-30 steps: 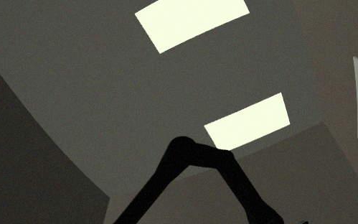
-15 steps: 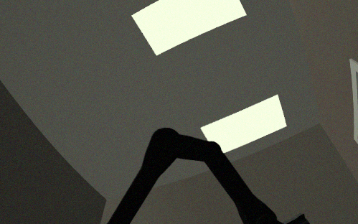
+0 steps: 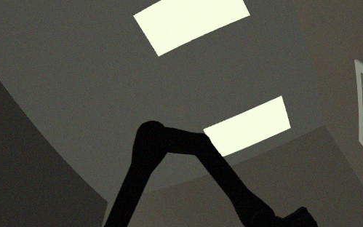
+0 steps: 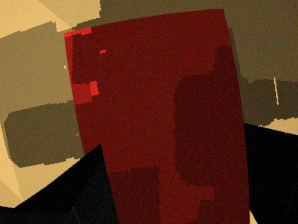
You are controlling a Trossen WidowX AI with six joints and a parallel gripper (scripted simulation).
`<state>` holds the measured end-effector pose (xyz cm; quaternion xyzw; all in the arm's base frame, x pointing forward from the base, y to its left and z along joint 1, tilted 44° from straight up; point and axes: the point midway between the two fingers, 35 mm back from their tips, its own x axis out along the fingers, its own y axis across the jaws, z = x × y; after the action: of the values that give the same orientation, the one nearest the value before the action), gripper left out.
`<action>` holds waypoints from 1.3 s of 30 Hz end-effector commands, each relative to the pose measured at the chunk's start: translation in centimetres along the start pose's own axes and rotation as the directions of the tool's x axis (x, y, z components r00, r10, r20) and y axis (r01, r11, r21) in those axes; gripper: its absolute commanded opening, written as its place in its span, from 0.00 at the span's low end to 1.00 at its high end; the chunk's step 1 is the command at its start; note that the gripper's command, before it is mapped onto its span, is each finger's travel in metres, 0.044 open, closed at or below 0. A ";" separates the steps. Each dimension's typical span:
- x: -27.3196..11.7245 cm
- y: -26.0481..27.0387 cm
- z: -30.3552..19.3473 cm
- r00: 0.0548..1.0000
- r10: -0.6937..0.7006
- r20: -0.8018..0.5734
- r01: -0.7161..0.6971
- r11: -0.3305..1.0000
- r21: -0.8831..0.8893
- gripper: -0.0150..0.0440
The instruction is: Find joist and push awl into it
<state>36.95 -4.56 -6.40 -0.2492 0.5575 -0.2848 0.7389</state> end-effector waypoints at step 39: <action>0.1 -10.4 0.0 1.000 -0.006 -0.001 0.006 1.000 -0.001 0.25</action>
<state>35.65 -11.25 0.00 -0.2511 0.5576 -0.2857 0.7379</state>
